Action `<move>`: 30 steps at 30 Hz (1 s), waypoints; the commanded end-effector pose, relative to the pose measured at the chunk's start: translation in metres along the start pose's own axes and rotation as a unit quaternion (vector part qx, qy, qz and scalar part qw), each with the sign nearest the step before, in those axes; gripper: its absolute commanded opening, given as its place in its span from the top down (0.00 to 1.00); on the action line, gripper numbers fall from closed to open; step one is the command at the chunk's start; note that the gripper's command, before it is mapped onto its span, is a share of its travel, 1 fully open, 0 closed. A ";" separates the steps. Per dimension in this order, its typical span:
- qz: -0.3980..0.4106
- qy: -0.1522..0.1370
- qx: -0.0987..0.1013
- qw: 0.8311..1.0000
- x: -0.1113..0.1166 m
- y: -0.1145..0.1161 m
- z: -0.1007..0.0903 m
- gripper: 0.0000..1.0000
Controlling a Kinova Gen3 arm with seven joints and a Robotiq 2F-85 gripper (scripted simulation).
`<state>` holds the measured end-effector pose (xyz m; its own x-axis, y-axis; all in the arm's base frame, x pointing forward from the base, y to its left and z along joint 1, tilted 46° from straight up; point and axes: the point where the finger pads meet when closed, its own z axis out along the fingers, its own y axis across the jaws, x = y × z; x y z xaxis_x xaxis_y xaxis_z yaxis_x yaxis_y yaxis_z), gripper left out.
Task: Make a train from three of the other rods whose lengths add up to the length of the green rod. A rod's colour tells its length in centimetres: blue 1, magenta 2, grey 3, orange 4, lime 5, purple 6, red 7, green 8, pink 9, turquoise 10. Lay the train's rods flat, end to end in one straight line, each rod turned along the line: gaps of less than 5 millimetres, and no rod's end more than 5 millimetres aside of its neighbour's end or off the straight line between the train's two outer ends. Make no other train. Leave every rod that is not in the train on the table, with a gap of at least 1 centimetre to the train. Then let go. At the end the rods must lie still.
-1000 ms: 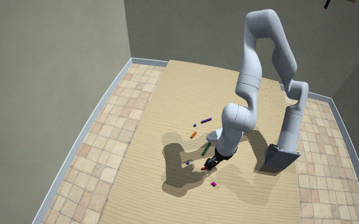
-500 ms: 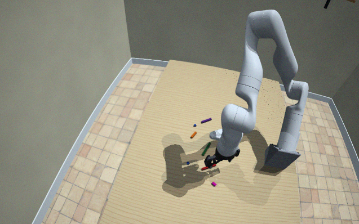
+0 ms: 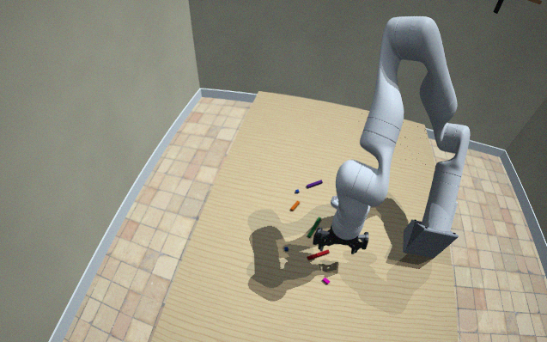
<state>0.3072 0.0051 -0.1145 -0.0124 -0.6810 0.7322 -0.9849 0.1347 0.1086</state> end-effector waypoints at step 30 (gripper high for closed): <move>0.558 -0.010 0.009 0.829 -0.004 -0.005 -0.004 0.00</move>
<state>0.3121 0.0071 -0.1151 -0.9090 -0.1624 0.3839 -0.3846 0.6817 -0.6224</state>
